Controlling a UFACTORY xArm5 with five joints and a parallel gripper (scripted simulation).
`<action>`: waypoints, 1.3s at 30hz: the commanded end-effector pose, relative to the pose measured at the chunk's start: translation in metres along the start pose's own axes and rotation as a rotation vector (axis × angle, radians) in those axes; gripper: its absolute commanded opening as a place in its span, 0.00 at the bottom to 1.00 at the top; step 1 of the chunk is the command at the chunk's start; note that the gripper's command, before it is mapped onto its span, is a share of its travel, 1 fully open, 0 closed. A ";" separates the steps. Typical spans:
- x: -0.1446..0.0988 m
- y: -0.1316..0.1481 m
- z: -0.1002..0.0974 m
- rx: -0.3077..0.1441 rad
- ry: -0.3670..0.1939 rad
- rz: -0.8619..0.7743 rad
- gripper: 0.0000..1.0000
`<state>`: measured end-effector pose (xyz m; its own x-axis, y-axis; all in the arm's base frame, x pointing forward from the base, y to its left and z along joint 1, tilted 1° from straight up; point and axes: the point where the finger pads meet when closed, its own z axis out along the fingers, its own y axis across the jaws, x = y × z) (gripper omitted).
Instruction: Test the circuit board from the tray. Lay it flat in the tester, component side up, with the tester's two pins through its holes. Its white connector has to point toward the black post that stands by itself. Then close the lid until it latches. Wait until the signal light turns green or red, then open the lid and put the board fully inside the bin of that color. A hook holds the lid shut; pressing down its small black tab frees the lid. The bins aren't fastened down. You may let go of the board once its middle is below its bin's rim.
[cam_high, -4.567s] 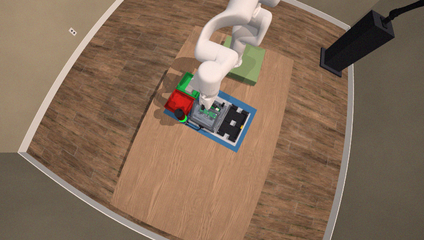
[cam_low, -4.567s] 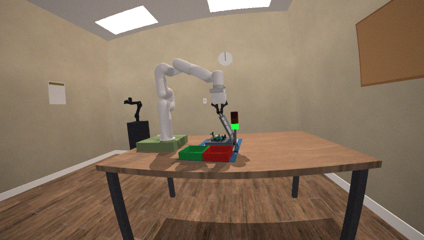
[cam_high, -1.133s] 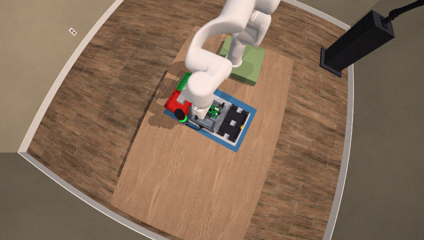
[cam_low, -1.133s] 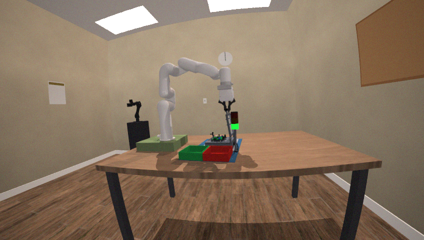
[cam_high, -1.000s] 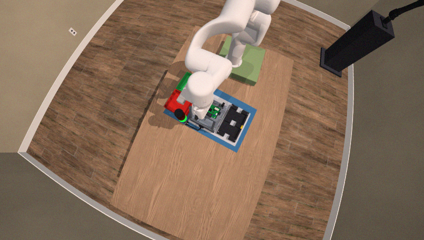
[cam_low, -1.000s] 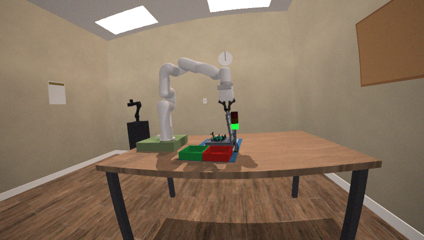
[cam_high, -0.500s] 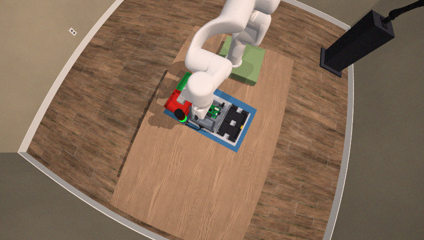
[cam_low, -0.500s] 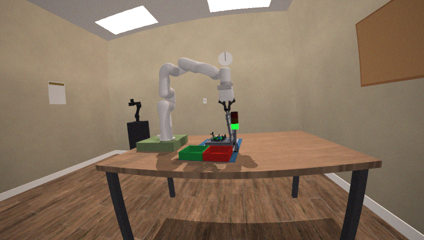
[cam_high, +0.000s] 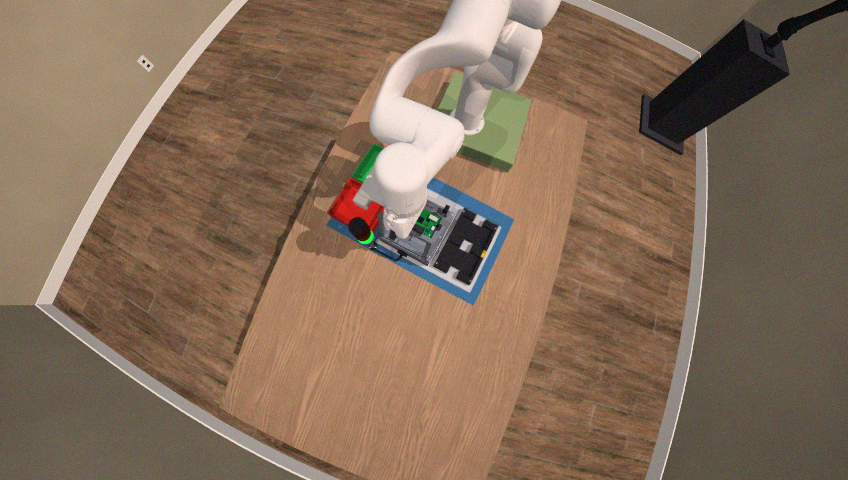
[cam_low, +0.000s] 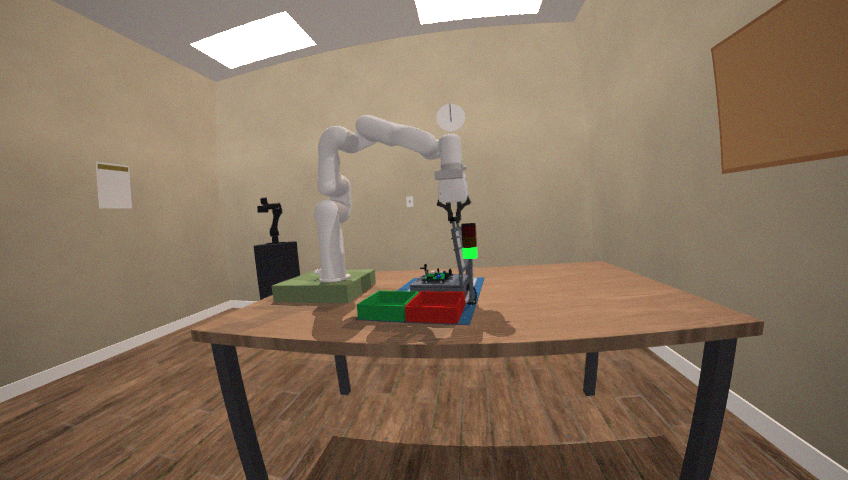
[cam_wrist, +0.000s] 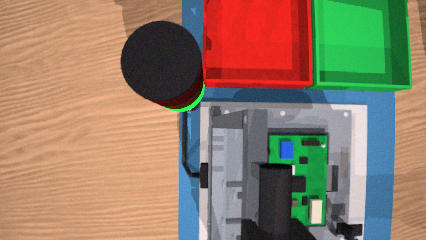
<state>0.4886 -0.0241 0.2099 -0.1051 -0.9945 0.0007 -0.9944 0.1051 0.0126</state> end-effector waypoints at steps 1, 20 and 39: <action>0.000 -0.001 -0.002 0.004 0.000 0.000 0.00; 0.000 -0.043 -0.005 0.004 0.000 0.000 0.00; 0.000 -0.058 -0.003 0.004 0.000 0.000 0.52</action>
<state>0.5440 -0.0300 0.2099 -0.1050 -0.9945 0.0007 -0.9944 0.1050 0.0145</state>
